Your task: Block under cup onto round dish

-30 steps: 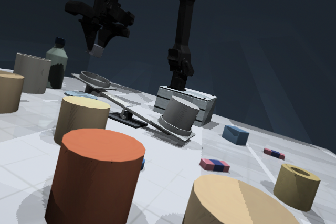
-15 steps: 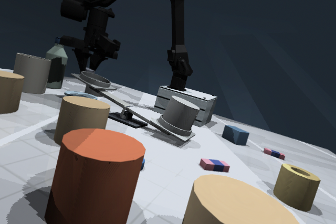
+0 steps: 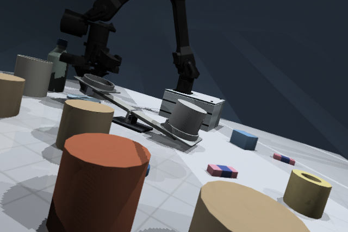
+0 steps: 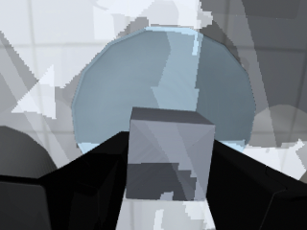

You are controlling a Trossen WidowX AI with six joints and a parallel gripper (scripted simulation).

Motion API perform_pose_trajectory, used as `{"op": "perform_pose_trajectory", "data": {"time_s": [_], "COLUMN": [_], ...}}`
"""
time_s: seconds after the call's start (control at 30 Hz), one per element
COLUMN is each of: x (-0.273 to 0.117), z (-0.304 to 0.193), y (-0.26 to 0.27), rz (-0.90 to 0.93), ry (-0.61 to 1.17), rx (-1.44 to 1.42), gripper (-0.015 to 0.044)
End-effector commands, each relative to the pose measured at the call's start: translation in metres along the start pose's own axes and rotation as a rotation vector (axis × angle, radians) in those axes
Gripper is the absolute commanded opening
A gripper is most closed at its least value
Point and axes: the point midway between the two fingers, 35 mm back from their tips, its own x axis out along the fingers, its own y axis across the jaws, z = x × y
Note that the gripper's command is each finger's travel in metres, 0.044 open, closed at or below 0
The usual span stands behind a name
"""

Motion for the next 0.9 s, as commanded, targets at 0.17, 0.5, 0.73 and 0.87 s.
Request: {"op": "perform_pose_trajectory", "data": {"time_s": [0.17, 0.5, 0.73, 0.87], "x": [0.009, 0.016, 0.016, 0.016], "z": [0.0, -0.002, -0.002, -0.002], "y": [-0.001, -0.002, -0.002, -0.002], "rz": [-0.009, -0.008, -0.008, -0.008], "ry": [0.004, 0.008, 0.008, 0.008], "rx": [-0.003, -0.004, -0.004, -0.004], "gripper": [0.0, 0.0053, 0.0236, 0.0341]}}
